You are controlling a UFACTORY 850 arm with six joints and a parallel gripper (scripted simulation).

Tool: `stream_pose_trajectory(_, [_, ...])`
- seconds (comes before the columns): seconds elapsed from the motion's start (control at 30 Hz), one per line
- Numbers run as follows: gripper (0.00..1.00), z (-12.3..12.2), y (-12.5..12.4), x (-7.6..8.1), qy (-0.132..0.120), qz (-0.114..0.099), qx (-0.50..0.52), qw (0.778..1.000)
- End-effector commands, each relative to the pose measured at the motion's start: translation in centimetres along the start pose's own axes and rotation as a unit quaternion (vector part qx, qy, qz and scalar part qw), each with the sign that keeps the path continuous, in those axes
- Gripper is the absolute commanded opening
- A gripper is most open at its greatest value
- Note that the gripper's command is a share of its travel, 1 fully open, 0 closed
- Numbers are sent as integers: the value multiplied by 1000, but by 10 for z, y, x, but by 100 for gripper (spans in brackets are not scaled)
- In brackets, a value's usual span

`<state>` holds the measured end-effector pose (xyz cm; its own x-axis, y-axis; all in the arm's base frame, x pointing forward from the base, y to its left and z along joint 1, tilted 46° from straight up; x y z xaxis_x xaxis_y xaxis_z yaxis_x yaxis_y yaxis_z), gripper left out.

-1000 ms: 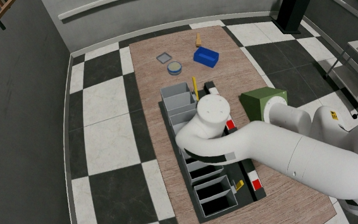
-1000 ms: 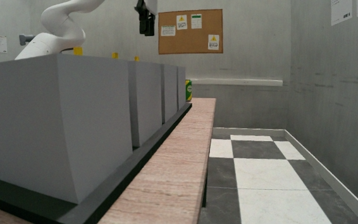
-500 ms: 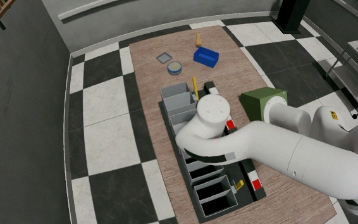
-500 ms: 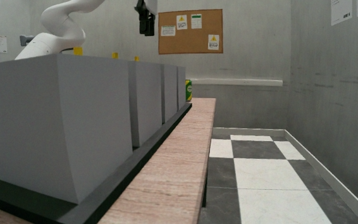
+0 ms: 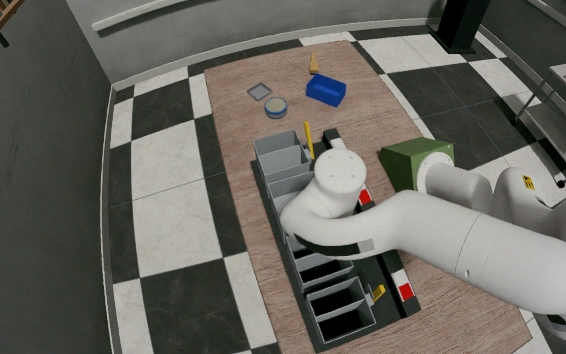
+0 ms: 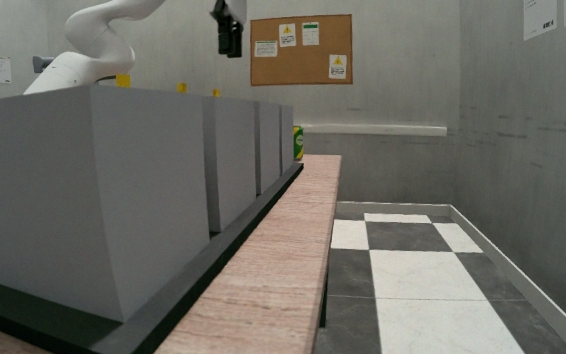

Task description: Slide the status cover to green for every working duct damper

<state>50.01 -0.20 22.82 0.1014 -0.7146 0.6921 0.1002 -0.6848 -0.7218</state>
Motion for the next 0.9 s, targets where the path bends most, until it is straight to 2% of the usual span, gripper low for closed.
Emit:
stream_pose_trajectory(0.0, [39,-41,2,-7,0,4,0,1000])
stream_pose_trajectory(0.1, [39,-47,3,-8,0,5,0,1000])
stream_pose_trajectory(0.13, [39,-67,4,-12,0,7,0,1000])
stream_pose_trajectory(0.37, [39,-106,6,-19,0,11,0,1000])
stream_pose_trajectory(0.87, [39,-106,6,-19,0,11,0,1000])
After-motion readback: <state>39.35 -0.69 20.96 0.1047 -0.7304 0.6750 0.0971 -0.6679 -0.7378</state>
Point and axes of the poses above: the point where the finger pads meet when closed, its own x axis back along the fingers, its own y axis across the jaws, z = x × y, the point moved 6 cm from there along x, back along the fingers, and after that the axes turned 1 degree about -x, right-handed, at the moved point
